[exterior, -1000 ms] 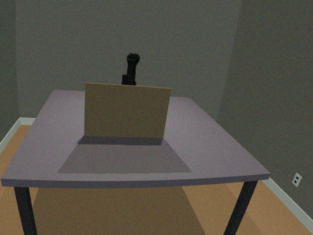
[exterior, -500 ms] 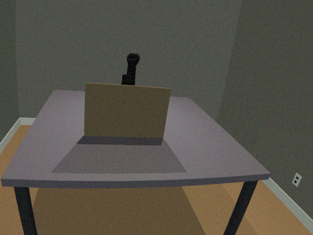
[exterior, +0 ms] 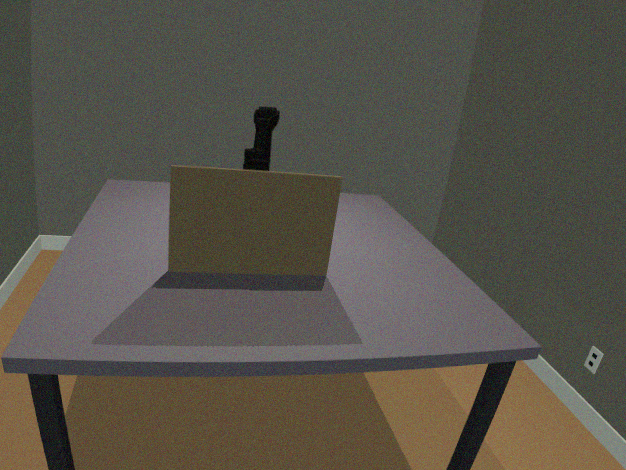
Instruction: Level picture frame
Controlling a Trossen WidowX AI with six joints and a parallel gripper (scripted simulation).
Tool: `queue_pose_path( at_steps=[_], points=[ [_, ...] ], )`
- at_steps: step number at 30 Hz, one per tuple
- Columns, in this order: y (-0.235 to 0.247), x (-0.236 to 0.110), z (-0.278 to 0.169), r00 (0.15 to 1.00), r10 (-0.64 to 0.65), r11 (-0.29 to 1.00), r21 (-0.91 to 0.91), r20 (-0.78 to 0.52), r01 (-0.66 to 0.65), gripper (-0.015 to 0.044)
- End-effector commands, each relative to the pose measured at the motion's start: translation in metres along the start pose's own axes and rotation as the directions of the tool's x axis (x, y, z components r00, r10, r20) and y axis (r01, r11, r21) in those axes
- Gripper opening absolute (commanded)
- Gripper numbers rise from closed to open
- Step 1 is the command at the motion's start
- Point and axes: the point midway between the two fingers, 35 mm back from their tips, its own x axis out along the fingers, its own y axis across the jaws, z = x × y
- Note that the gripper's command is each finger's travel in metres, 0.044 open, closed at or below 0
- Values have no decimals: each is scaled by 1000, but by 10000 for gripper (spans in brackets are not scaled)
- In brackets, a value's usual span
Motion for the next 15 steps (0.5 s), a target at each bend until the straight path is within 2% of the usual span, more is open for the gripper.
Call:
queue_pose_path(
  at_steps=[1, 5, 15],
  points=[
    [0, 0, 0, 1000, -1, 1000, -4, 0, 1, 260],
    [1, -6, 1, 1000, -2, 1000, -20, 0, 2, 260],
    [-5, -95, 2, 1000, -8, 969, -247, -2, 8, 260]
  ],
)
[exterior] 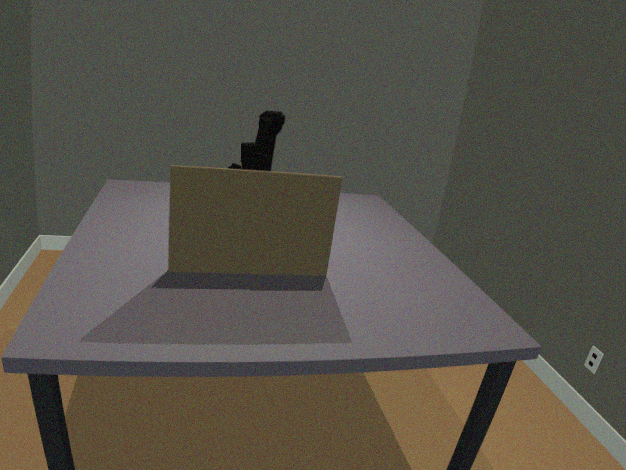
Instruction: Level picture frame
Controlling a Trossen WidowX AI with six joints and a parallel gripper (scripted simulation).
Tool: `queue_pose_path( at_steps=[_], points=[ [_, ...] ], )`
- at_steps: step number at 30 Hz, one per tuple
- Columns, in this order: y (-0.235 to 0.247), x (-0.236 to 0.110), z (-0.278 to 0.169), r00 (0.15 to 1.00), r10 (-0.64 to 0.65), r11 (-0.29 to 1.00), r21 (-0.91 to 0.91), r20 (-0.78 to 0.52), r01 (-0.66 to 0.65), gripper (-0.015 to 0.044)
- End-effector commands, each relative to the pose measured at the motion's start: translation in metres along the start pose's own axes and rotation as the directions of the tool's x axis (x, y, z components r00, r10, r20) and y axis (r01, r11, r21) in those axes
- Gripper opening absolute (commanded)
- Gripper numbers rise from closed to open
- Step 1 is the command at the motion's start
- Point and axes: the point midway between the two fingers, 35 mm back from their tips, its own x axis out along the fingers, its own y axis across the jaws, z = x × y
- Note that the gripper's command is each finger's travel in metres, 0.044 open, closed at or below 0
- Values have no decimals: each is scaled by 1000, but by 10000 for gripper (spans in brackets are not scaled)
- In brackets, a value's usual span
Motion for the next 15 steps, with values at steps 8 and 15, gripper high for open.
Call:
queue_pose_path(
  at_steps=[8, 15],
  points=[
    [-3, -34, 2, 1000, -10, 997, -82, -2, 10, 260],
    [13, -79, 15, 1000, -22, 987, -157, -4, 21, 260]
  ],
)
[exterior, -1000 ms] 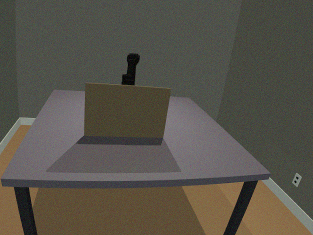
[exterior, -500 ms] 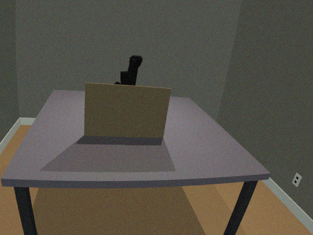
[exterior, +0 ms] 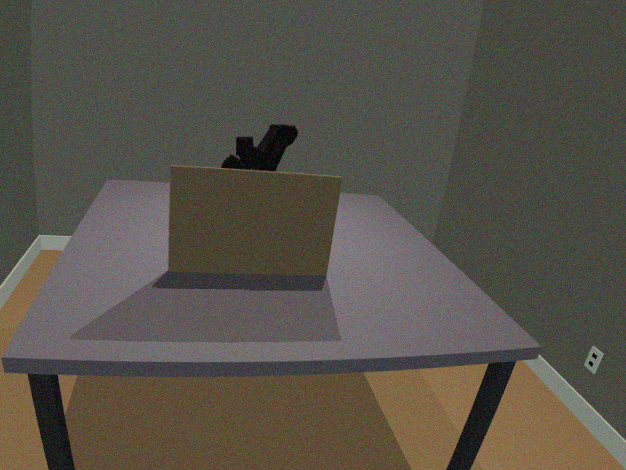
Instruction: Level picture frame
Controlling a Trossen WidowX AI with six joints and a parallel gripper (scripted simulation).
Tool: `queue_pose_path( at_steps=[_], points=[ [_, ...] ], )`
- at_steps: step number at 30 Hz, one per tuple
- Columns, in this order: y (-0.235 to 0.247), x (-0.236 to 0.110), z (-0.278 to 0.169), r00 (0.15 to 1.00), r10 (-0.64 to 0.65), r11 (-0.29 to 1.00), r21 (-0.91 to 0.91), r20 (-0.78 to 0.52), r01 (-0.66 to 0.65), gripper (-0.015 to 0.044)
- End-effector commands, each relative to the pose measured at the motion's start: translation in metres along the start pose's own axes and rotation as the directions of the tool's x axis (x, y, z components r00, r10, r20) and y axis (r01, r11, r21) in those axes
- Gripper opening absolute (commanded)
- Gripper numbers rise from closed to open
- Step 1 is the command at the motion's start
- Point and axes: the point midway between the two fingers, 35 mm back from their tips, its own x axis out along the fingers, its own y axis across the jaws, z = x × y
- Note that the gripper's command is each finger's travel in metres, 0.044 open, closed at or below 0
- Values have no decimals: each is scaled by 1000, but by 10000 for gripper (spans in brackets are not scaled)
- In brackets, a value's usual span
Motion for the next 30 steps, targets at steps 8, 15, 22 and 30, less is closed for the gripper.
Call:
queue_pose_path(
  at_steps=[8, 15, 22, 30],
  points=[
    [20, -70, -9, 1000, 3, 994, -107, -4, -3, 260],
    [20, -66, -6, 1000, 2, 995, -100, -1, -3, 260],
    [21, -71, -9, 1000, 3, 994, -108, -4, -3, 260],
    [21, -71, -9, 1000, 3, 994, -108, -4, -3, 260]
  ],
)
